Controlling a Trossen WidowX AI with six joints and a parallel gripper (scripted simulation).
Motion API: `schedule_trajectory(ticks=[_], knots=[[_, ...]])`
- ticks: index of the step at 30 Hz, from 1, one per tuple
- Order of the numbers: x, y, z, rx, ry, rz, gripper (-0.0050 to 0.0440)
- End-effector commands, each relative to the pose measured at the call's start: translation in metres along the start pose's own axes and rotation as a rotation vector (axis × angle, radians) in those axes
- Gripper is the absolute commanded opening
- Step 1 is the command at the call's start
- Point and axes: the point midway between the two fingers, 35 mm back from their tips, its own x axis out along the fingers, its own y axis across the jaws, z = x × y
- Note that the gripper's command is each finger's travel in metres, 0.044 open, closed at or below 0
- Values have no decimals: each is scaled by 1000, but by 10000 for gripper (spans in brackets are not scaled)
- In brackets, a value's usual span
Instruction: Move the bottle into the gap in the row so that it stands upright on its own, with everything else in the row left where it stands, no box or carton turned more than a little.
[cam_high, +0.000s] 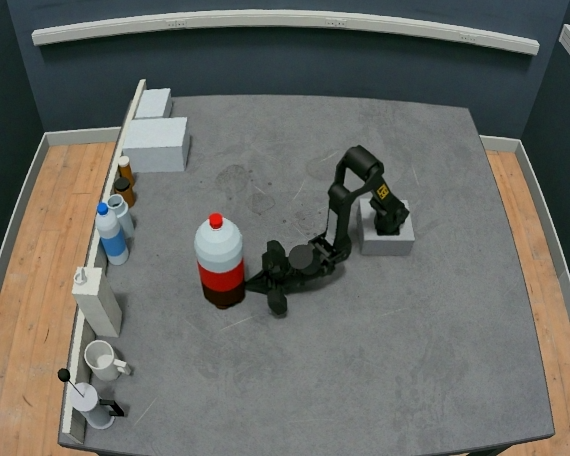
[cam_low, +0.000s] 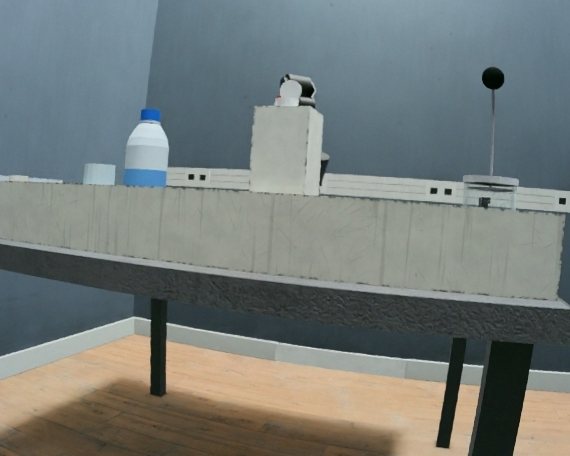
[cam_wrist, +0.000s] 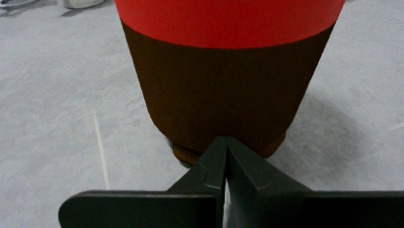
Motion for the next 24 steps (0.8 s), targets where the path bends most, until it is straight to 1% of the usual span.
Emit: schedule_trajectory(ticks=[1, 6, 11, 24], knots=[[5, 1, 5, 3, -8, -1, -50], [6, 1, 5, 3, -7, -1, -50], [13, 0, 9, 3, -8, -1, -50], [16, 0, 10, 3, -9, -3, -50]])
